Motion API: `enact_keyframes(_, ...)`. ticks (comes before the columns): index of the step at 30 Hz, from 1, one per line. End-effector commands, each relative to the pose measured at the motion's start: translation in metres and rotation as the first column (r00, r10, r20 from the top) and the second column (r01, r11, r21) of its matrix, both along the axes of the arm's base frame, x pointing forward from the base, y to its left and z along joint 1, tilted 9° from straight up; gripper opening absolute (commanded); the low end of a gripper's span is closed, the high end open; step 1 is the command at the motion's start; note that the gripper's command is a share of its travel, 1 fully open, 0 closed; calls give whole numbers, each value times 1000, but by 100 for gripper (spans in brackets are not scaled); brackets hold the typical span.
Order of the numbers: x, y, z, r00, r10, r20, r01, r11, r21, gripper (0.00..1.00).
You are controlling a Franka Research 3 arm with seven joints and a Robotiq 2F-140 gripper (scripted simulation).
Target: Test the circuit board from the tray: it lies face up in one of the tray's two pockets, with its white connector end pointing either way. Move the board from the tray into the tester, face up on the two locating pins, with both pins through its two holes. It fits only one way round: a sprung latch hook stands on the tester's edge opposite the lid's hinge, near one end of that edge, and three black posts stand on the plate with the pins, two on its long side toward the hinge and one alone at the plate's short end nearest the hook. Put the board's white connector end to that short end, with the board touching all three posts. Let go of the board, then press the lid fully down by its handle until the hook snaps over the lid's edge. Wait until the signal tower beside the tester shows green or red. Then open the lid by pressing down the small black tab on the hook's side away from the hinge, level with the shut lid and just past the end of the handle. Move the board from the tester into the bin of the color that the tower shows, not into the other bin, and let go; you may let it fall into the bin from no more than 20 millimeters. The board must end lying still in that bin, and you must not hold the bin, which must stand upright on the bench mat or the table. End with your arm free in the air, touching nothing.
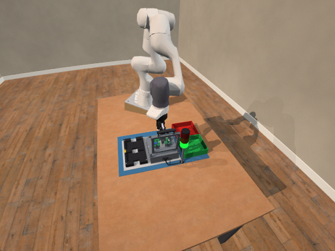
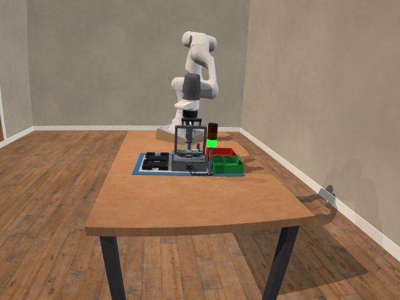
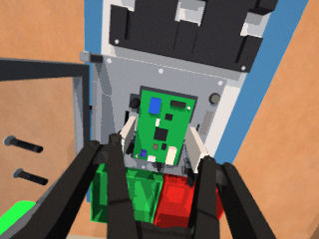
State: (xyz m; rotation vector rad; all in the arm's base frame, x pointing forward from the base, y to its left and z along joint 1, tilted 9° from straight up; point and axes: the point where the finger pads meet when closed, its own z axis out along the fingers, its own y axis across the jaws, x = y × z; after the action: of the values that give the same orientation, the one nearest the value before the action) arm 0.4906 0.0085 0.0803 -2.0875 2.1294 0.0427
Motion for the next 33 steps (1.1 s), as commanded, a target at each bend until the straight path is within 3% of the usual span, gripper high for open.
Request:
enact_keyframes(1, 0, 2, 0, 1000, 1, 1, -1, 1000, 2, 54)
enact_keyframes(33, 0, 2, 3, 1000, 1, 1, -1, 1000, 2, 51)
